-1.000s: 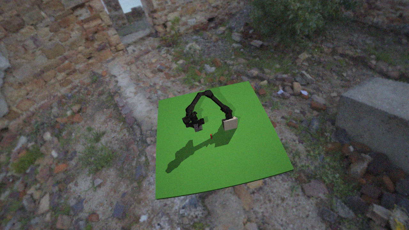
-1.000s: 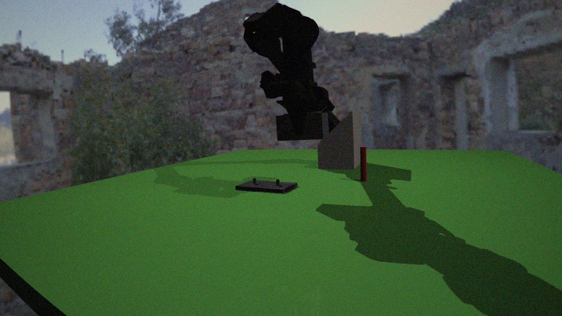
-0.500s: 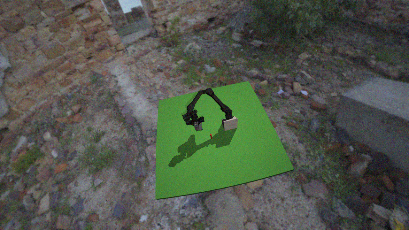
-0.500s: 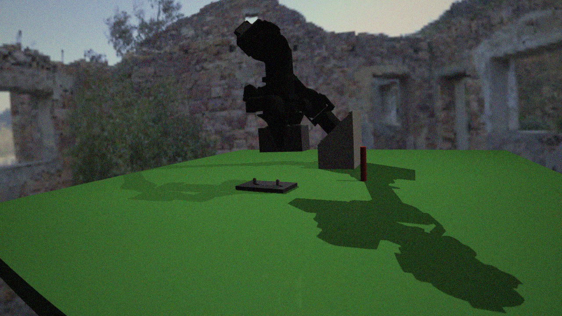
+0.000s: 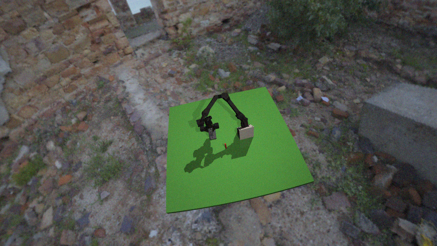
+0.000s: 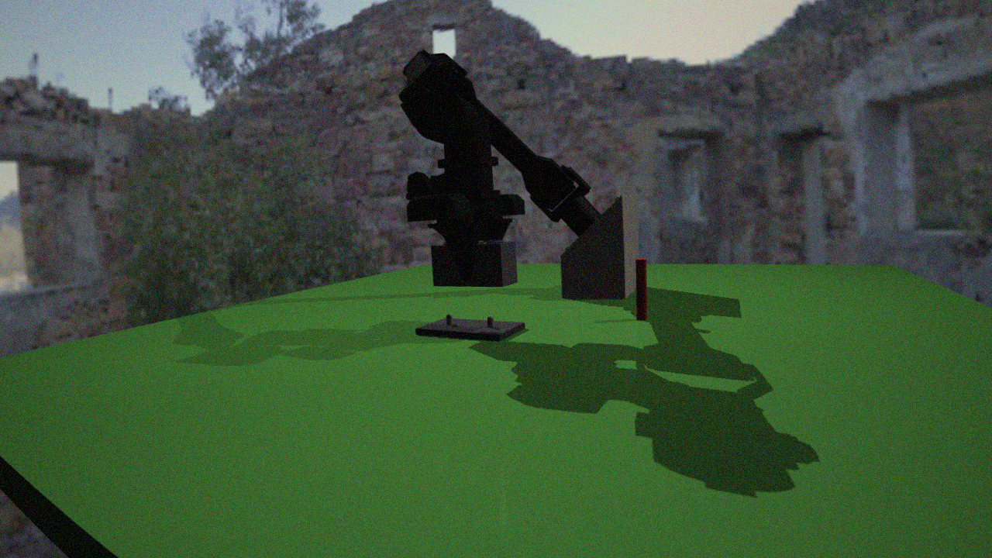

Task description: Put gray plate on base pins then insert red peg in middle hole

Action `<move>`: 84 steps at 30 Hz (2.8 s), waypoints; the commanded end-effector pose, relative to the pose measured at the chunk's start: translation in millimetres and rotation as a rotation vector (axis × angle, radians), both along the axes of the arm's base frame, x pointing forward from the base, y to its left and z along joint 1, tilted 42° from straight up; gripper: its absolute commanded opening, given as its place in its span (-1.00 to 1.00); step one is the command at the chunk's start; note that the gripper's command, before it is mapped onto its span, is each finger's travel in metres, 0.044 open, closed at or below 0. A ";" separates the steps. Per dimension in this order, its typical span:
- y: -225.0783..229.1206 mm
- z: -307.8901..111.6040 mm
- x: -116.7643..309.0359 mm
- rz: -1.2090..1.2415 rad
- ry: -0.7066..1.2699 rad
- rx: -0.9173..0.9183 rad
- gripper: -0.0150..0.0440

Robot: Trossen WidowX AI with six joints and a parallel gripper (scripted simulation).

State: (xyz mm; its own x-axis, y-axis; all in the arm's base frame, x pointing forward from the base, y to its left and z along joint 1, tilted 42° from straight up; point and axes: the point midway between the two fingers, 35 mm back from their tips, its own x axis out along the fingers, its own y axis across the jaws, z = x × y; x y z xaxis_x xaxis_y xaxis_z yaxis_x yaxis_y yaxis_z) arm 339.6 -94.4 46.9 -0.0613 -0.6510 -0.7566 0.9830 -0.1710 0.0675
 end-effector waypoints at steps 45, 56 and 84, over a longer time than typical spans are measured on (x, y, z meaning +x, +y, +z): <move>-27.9 -10.0 -10.6 -0.005 0.006 -0.012 -0.49; -39.1 -22.6 -11.8 -0.005 0.006 -0.013 -0.49; -39.4 -24.1 -10.3 -0.002 -0.001 -0.010 0.84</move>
